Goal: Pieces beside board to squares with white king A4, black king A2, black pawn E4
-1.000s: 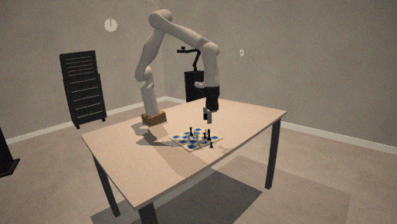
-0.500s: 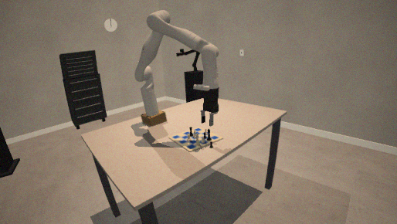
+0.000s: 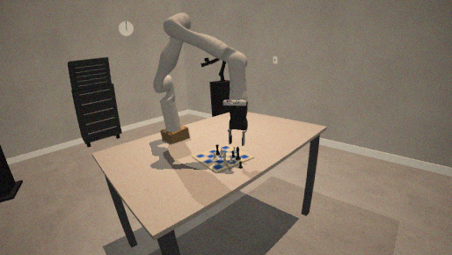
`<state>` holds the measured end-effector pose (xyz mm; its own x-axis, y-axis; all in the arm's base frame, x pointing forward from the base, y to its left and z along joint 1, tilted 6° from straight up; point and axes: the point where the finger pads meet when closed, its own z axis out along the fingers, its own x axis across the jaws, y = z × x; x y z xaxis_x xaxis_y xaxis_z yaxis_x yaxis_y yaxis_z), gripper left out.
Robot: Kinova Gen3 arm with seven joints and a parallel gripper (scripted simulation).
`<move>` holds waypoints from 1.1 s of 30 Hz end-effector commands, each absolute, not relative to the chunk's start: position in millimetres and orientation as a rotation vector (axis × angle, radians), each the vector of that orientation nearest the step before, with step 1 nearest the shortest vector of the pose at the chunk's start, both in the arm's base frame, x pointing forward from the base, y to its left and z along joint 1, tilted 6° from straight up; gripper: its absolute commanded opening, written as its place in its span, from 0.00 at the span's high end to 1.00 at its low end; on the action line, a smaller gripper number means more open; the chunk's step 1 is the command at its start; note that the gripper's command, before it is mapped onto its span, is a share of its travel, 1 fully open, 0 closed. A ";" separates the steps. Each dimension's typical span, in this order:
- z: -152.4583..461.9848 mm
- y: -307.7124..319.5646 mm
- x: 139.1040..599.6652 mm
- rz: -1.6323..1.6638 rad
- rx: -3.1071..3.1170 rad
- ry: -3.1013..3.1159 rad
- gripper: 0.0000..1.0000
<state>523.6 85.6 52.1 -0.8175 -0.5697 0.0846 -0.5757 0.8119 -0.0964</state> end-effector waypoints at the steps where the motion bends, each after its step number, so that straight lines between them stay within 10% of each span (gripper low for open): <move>1: 49.7 78.0 526.4 0.176 1.105 -2.861 0.00; 33: 45.1 76.0 549.0 0.124 2.265 -2.047 0.00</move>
